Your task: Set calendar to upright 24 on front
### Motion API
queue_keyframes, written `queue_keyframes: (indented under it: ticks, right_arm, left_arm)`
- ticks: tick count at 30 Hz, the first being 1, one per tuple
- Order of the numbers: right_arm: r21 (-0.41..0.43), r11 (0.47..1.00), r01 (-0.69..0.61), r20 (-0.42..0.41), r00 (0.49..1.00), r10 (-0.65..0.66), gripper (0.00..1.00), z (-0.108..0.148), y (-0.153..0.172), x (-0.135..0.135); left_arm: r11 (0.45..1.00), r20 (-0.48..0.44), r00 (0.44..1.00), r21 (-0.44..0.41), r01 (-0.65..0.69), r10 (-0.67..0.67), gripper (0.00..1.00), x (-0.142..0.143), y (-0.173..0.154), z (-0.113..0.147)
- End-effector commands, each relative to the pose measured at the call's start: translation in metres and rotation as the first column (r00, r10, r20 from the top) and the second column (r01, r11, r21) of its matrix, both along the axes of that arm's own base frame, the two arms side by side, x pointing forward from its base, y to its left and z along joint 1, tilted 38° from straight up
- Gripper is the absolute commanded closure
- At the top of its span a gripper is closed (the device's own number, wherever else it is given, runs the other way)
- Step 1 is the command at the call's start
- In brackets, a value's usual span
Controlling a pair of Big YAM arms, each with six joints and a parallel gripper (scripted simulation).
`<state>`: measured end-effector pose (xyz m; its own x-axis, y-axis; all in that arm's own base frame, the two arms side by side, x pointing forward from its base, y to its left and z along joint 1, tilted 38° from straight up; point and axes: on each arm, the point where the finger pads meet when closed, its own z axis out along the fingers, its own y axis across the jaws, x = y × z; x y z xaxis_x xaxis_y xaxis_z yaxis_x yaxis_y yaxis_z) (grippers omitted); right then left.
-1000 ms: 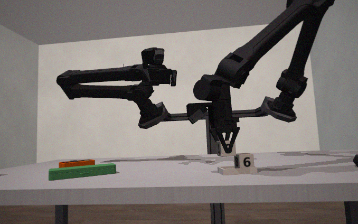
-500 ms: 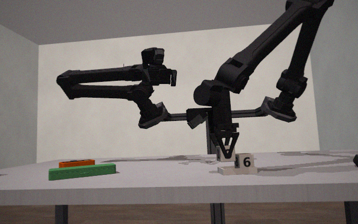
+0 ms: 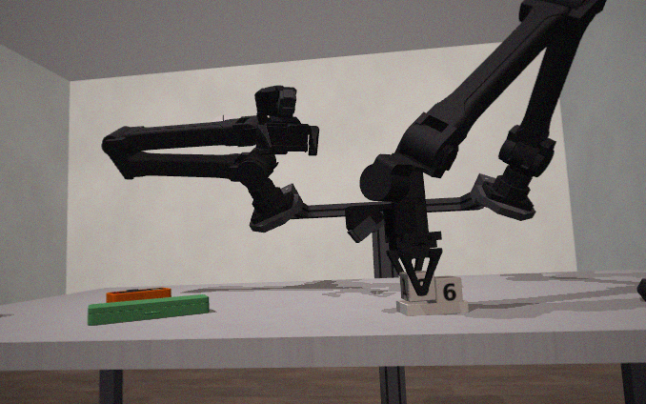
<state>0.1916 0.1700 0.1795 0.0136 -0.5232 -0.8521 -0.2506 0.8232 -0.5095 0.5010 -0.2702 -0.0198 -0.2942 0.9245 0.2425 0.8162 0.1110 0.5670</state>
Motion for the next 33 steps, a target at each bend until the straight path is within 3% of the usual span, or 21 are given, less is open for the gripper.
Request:
queue_keyframes:
  ticks: [1, 3, 17, 20, 33]
  right_arm:
    - [0.004, 1.000, 0.001, 0.000, 1.000, -0.001, 0.00, 0.003, 0.001, 0.000]
    - [0.004, 1.000, 0.001, 0.000, 1.000, -0.001, 0.00, 0.003, 0.001, 0.000]
    - [0.004, 1.000, 0.001, 0.000, 1.000, -0.001, 0.00, 0.003, 0.001, 0.000]
    - [0.004, 1.000, 0.001, 0.000, 1.000, -0.001, 0.00, 0.003, 0.001, 0.000]
    - [0.004, 1.000, 0.001, 0.000, 1.000, -0.001, 0.00, 0.003, 0.001, 0.000]
  left_arm:
    - [1.000, 0.019, 0.999, -0.014, 0.026, -0.026, 0.60, 0.001, -0.015, 0.009]
    - [0.997, 0.042, 0.997, -0.029, 0.067, -0.066, 0.60, -0.003, -0.030, 0.024]
    - [0.999, 0.044, 0.998, -0.035, 0.040, -0.038, 0.60, 0.000, -0.020, 0.025]
    - [1.000, 0.036, 0.999, -0.031, 0.006, -0.004, 0.60, 0.003, 0.002, 0.024]
    - [0.999, 0.048, 0.999, -0.039, 0.024, -0.023, 0.60, 0.003, -0.011, 0.030]
